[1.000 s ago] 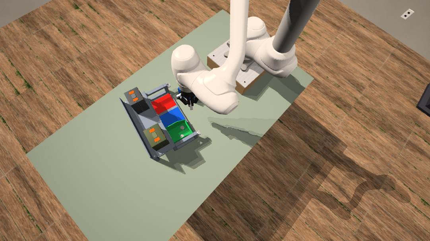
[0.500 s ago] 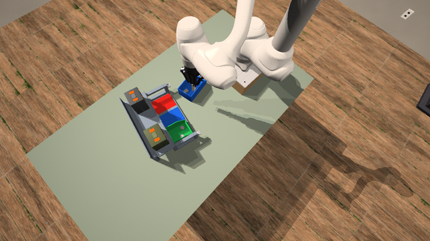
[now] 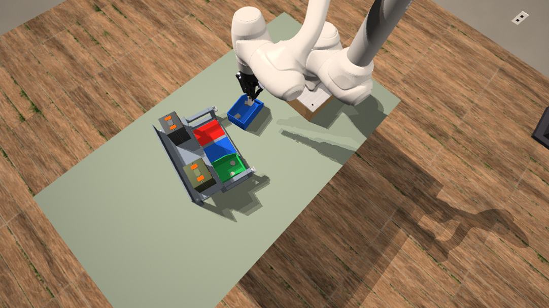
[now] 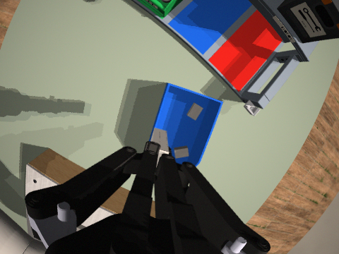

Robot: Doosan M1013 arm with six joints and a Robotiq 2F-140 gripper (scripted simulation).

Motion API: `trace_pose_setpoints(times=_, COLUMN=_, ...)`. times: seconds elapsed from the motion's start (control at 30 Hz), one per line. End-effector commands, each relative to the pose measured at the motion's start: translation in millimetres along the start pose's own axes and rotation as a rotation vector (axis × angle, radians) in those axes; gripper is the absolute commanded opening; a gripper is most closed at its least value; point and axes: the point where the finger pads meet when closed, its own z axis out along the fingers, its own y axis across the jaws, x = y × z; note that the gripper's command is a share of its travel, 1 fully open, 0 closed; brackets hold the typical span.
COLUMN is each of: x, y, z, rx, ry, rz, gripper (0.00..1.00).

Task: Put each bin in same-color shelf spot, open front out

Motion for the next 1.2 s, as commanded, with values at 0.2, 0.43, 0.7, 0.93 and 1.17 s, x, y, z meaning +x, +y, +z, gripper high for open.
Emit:
trace_pose_setpoints(times=0.2, x=-7.2, y=-0.4, z=1.9, rx=0.0, ry=-0.009, rz=0.014, gripper=0.1)
trace_pose_setpoints(times=0.43, x=-7.2, y=-0.4, z=1.9, rx=0.0, ry=-0.009, rz=0.014, gripper=0.1)
trace_pose_setpoints(times=0.7, x=-10.6, y=-1.4, z=4.1, rx=0.002, ry=-0.013, rz=0.015, gripper=0.1)
trace_pose_setpoints(times=0.93, x=-13.3, y=-2.2, z=5.9, rx=0.004, ry=-0.017, rz=0.016, gripper=0.1)
trace_pose_setpoints(times=1.17, x=-15.0, y=-2.8, z=7.1, rx=0.005, ry=-0.019, rz=0.017, gripper=0.1)
